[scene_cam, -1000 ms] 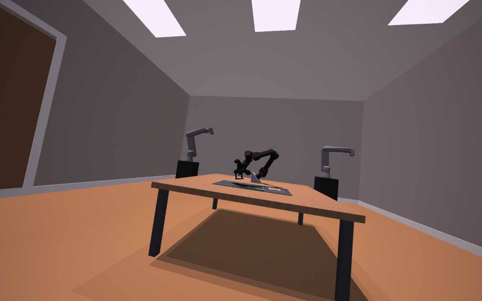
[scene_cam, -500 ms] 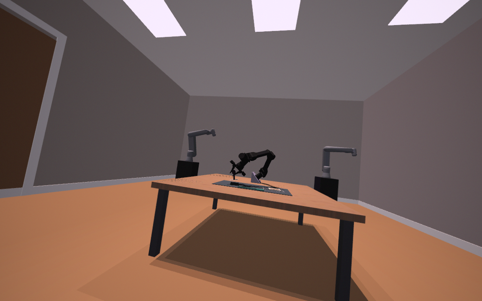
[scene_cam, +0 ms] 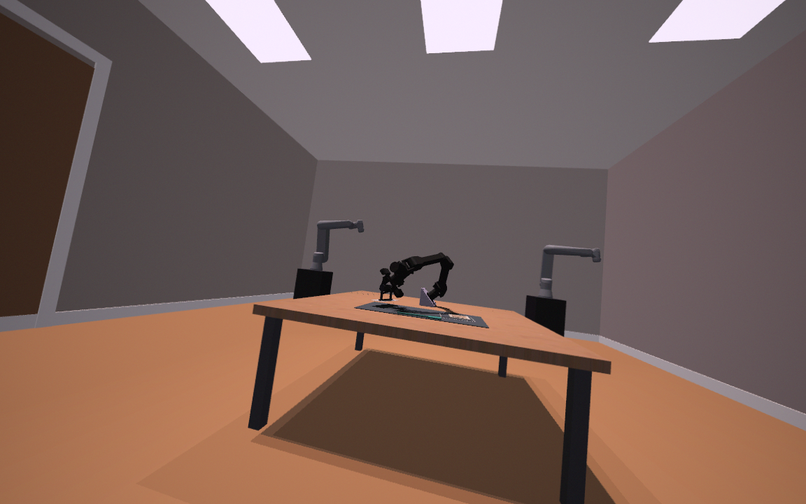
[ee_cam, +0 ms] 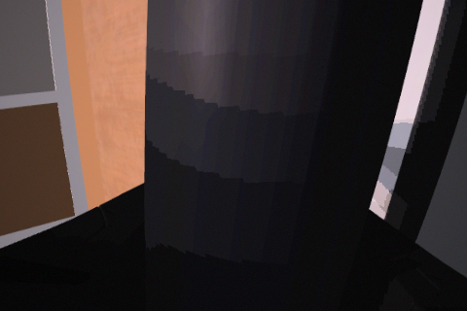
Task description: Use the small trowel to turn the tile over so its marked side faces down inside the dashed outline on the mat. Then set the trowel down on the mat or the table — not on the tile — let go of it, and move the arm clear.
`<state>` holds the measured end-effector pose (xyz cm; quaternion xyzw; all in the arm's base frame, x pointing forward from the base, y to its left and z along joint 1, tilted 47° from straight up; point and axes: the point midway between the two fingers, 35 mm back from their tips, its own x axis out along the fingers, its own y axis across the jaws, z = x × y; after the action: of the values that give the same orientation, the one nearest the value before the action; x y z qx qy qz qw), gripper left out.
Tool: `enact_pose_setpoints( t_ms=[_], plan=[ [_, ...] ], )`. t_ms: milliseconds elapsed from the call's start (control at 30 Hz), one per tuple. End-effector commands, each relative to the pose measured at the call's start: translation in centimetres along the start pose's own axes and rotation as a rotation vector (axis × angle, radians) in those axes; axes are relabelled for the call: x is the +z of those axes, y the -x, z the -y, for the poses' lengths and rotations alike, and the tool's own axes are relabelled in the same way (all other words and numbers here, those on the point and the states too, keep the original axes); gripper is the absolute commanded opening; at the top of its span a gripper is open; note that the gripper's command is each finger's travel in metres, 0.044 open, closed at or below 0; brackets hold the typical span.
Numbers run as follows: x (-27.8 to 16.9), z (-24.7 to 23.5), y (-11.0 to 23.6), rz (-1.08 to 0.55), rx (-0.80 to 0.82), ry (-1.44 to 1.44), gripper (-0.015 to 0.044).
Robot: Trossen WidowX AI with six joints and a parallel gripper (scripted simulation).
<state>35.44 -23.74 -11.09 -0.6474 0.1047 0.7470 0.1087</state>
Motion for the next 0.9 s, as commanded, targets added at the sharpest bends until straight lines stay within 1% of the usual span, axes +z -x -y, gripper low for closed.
enact_pose_setpoints(
  t_ms=[0,300,867],
  plan=[
    [0.2,-0.9,0.0,0.040,0.049,-0.047,0.0000],
    [0.1,-0.9,-0.1,0.040,0.048,-0.047,0.0000],
    [0.1,1.2,-1.9,0.040,0.047,-0.047,0.0000]
  ],
)
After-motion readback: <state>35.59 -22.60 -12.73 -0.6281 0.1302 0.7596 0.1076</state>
